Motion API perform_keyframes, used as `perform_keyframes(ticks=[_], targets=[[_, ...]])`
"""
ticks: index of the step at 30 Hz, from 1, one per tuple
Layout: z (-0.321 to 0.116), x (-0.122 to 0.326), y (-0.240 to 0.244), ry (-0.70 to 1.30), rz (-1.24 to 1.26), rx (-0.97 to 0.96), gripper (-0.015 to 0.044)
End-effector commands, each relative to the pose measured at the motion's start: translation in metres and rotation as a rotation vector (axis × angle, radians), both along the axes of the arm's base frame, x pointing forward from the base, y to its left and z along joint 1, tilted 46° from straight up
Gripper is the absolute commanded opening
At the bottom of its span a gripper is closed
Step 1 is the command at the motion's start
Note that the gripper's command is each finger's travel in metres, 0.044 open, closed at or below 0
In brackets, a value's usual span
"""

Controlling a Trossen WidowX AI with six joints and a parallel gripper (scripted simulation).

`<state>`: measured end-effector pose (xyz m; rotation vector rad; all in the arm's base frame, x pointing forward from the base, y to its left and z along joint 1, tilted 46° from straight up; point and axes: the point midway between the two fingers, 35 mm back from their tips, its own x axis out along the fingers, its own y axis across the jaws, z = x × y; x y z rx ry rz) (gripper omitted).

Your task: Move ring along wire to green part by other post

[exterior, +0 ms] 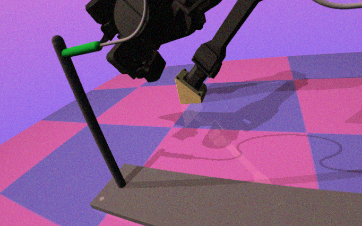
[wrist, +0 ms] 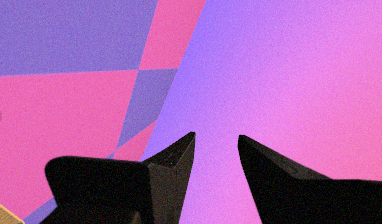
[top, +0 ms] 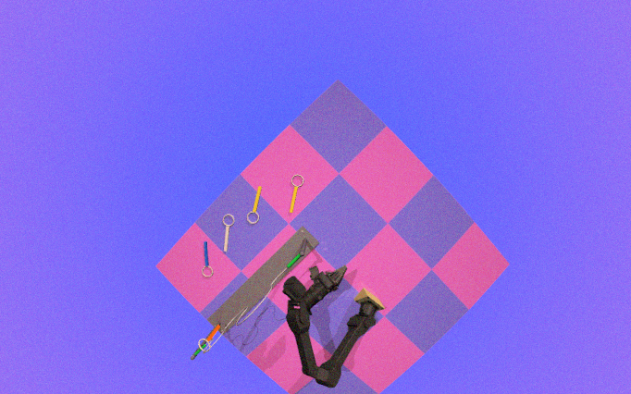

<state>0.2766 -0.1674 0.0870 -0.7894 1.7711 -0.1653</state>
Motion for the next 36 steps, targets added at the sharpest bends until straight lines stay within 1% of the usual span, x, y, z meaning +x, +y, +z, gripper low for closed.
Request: perform_keyframes(ticks=[1,6,10,15,20,24,28,36], targets=[[0.019,0.043,0.023,-0.194,0.006,-0.065,0.016],[0.043,0.09,0.067,-0.44,0.014,-0.102,0.016],[0.065,0.12,0.11,-0.644,0.015,-0.092,0.016],[0.095,0.149,0.169,-0.899,0.001,-0.031,0.016],[0.128,0.168,0.232,-1.147,-0.037,0.08,0.016],[0.157,0.173,0.285,-1.33,-0.082,0.207,0.016],[0.187,0.168,0.339,-1.492,-0.143,0.365,0.016],[0.249,0.132,0.441,-1.73,-0.322,0.764,0.016]])
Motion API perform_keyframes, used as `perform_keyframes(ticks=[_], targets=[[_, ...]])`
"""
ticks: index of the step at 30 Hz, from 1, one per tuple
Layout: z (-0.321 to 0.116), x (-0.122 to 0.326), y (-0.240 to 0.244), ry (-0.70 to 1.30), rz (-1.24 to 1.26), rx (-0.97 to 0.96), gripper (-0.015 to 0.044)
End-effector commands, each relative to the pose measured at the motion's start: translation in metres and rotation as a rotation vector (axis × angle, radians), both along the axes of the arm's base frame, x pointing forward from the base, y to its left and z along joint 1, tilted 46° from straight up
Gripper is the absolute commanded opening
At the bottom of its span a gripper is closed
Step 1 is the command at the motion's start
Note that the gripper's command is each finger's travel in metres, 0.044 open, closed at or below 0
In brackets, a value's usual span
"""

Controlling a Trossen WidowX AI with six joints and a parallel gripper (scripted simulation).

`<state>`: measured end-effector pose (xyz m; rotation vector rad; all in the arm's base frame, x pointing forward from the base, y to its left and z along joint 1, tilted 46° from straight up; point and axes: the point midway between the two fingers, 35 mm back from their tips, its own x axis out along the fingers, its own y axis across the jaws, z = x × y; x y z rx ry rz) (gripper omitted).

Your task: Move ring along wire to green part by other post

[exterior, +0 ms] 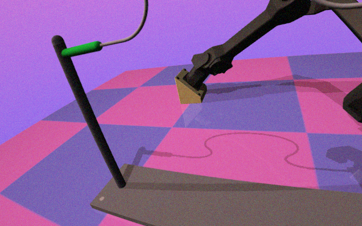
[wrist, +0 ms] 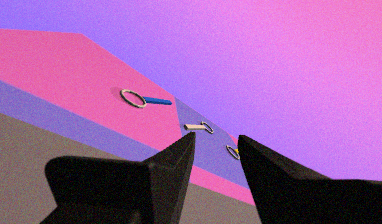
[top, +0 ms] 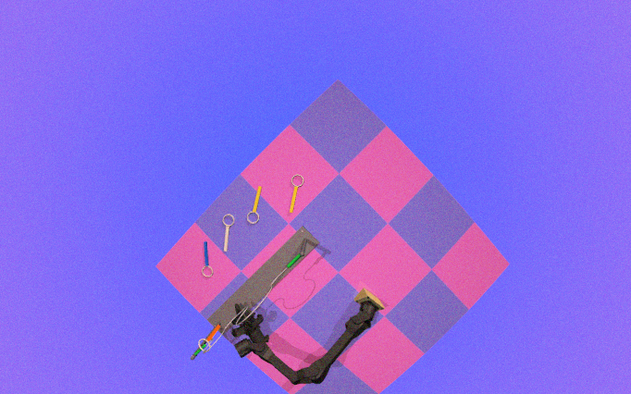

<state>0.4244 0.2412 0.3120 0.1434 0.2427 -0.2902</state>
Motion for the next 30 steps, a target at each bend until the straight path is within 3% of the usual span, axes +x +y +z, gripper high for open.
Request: perform_keyframes(ticks=[1,10,19,26,30], targets=[[0.031,-0.023,0.044,-0.123,0.035,0.196,0.016],[0.092,-0.096,0.126,-0.298,0.134,0.667,0.016],[0.086,-0.097,0.121,-0.3,0.136,0.676,0.016],[0.115,-0.053,0.088,-0.304,0.138,0.674,0.016],[0.119,-0.05,0.085,-0.304,0.138,0.673,0.016]])
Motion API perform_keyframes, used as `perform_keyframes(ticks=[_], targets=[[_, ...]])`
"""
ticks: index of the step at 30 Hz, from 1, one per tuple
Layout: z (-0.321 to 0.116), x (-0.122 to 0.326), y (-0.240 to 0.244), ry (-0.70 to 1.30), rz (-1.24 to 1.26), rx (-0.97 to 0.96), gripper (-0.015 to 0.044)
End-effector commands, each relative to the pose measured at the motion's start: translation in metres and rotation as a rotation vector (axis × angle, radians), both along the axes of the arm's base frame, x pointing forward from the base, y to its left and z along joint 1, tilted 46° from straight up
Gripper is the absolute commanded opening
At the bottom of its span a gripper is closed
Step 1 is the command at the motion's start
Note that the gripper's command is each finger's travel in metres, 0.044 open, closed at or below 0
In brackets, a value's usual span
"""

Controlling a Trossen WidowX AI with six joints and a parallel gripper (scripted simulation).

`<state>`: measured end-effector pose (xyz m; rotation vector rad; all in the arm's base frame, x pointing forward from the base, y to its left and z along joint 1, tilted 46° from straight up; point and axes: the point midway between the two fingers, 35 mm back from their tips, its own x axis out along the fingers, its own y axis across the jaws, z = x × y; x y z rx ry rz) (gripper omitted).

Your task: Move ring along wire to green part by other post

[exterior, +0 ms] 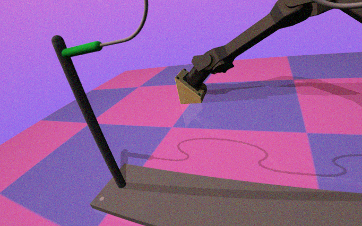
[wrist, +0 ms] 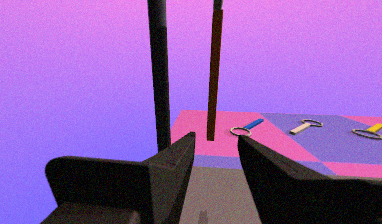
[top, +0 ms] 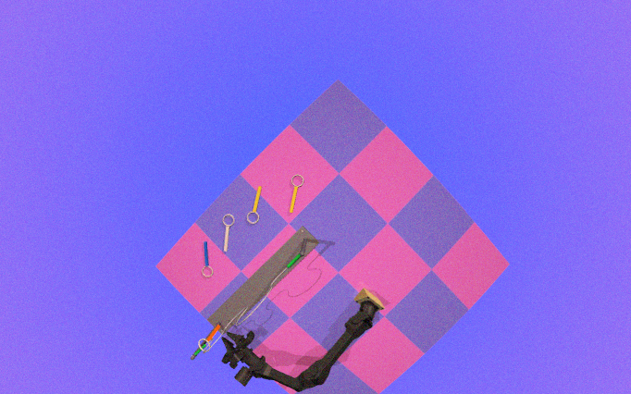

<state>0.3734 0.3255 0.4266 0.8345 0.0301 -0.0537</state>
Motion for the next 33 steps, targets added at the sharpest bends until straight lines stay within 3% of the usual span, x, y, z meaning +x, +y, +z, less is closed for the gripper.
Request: perform_keyframes(ticks=[1,33], targets=[[0.004,0.001,0.001,0.001,0.019,-0.007,0.016],[0.002,0.049,0.002,-0.001,0.019,-0.009,0.016]])
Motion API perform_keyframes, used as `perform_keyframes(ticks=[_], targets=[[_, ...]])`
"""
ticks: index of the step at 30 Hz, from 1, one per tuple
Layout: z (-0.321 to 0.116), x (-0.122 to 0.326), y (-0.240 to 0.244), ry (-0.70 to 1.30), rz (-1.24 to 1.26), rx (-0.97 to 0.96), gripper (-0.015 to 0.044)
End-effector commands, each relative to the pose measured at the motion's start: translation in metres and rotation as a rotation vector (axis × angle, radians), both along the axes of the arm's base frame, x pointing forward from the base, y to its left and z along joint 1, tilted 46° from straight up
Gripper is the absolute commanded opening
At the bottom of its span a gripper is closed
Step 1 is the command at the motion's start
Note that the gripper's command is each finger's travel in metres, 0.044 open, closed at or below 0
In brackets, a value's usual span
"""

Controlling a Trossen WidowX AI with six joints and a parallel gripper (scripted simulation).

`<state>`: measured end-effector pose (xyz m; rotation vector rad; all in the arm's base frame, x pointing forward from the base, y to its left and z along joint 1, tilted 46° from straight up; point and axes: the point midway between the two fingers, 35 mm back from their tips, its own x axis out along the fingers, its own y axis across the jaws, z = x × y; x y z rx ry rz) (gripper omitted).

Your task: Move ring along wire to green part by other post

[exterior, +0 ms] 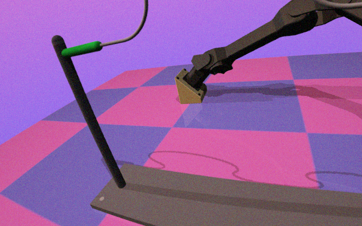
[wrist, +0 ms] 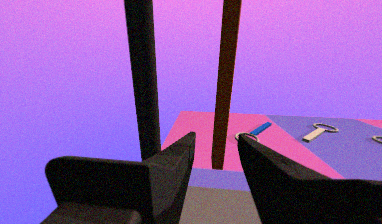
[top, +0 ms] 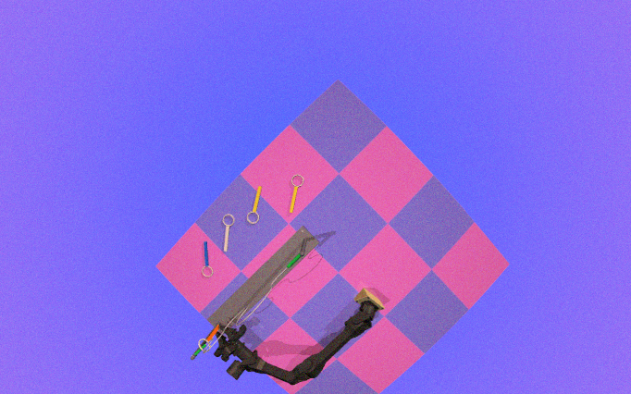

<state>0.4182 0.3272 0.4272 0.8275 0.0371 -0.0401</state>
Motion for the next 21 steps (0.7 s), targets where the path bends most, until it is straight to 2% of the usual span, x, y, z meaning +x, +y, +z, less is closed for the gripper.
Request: perform_keyframes(ticks=[1,21], targets=[[0.001,0.006,0.0,-0.003,0.004,-0.002,0.016],[-0.001,0.029,-0.003,-0.004,0.004,-0.003,0.016]])
